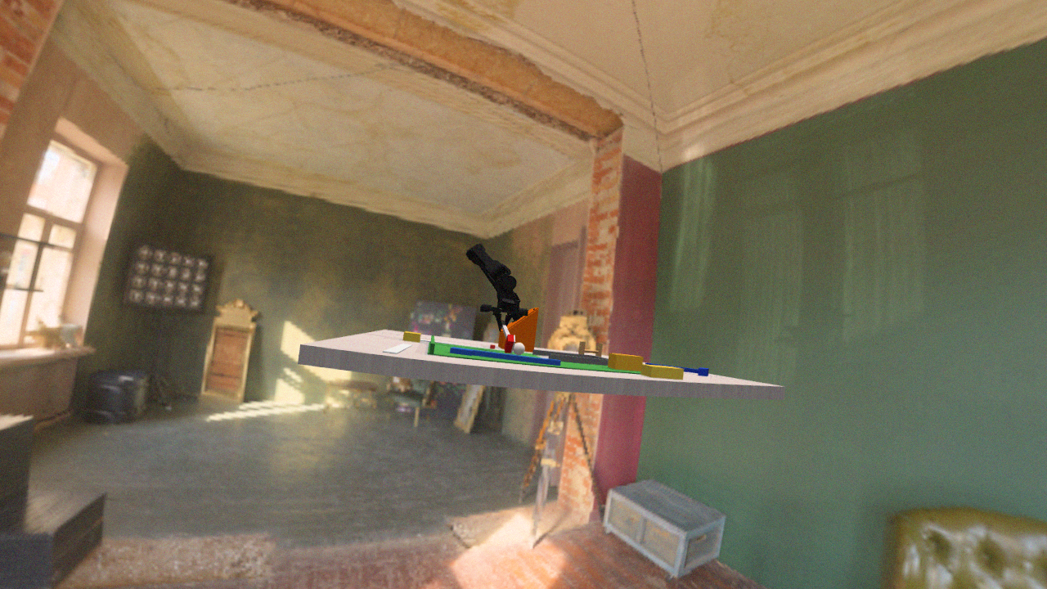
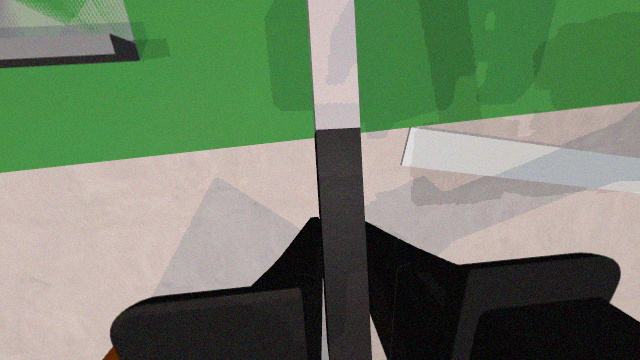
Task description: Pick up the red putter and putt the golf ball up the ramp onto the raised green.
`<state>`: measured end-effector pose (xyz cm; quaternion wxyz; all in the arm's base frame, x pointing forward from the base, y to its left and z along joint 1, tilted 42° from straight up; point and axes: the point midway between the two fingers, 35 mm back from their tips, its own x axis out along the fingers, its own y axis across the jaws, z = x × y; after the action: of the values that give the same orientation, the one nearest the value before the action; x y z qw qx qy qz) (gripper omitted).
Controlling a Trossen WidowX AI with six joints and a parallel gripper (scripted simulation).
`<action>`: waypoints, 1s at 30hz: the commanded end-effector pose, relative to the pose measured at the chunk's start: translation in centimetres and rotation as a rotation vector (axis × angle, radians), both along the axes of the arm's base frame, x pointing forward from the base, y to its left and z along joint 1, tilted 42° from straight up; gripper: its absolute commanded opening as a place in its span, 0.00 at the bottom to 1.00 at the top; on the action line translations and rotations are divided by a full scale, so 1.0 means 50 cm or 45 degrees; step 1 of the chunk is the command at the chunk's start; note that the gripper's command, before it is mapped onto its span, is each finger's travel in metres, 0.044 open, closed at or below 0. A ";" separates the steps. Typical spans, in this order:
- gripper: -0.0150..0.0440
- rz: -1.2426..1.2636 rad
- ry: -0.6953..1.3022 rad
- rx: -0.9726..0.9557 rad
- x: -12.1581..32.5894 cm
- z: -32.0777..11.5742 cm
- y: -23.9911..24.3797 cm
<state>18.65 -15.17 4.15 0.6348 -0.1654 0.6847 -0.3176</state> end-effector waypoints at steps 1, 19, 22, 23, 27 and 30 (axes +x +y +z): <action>0.25 0.001 0.011 -0.025 -0.011 -0.047 0.055; 0.25 0.002 0.011 -0.023 0.008 0.040 0.136; 0.25 0.010 0.024 -0.025 0.004 0.028 0.127; 0.25 0.010 0.024 -0.025 0.004 0.028 0.127; 0.25 0.010 0.024 -0.025 0.004 0.028 0.127; 0.25 0.010 0.024 -0.025 0.004 0.028 0.127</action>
<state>18.87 -8.81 5.63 0.6281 -0.1755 0.6863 -0.3220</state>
